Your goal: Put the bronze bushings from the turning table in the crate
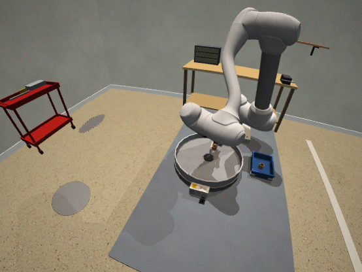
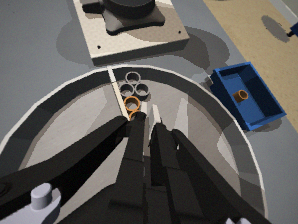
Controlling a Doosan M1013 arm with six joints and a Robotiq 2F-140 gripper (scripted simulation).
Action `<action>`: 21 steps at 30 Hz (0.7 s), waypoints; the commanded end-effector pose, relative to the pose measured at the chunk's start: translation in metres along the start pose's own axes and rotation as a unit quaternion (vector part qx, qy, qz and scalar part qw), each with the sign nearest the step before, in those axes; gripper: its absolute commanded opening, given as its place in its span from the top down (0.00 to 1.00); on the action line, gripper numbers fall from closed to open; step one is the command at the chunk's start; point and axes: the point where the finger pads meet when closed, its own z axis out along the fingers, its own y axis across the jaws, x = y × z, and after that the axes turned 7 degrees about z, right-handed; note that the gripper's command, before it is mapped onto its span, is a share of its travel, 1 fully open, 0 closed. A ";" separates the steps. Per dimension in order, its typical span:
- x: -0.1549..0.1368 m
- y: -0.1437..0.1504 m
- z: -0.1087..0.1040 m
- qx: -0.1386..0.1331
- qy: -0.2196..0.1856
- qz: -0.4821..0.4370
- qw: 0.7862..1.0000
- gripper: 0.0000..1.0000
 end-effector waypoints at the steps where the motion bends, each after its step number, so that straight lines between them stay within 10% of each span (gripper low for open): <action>1: 0.000 0.000 0.000 0.000 0.000 0.000 1.000 0.94; 21: -0.009 0.001 0.011 0.000 0.000 0.000 1.000 0.94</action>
